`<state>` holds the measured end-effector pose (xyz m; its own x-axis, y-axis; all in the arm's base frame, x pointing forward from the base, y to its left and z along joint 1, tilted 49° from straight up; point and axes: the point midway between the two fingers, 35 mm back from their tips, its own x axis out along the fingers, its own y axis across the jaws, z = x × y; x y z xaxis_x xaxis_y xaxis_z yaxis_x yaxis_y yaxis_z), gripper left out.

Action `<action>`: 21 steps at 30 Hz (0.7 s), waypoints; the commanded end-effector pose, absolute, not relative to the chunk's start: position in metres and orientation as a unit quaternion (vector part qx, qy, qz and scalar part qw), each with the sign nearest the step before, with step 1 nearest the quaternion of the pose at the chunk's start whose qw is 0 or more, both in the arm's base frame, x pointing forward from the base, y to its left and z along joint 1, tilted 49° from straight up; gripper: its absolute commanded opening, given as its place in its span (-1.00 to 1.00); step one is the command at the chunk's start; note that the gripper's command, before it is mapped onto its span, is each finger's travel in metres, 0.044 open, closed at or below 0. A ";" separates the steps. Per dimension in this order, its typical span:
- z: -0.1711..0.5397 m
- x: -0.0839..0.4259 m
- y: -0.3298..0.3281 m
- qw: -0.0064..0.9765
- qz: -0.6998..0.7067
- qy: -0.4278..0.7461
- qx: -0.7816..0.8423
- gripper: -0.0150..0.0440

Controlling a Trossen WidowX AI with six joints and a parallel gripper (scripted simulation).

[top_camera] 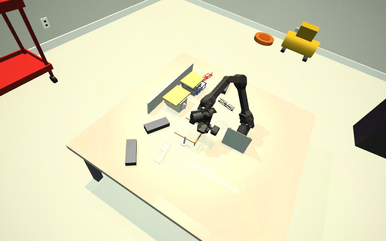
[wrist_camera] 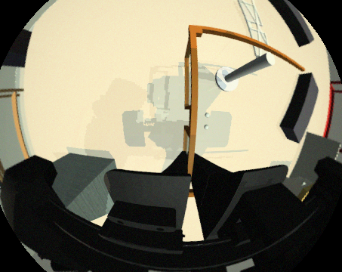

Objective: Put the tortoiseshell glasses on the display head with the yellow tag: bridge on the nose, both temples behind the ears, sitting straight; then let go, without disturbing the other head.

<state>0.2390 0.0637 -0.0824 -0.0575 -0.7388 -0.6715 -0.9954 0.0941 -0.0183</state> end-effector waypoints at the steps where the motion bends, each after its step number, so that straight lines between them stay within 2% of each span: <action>1: -0.082 0.240 0.069 0.271 0.236 0.689 -0.629 -0.49; 11: -0.051 0.243 0.109 0.272 0.237 0.689 -0.628 -0.49; 21: -0.038 0.246 0.112 0.276 0.249 0.683 -0.629 -0.49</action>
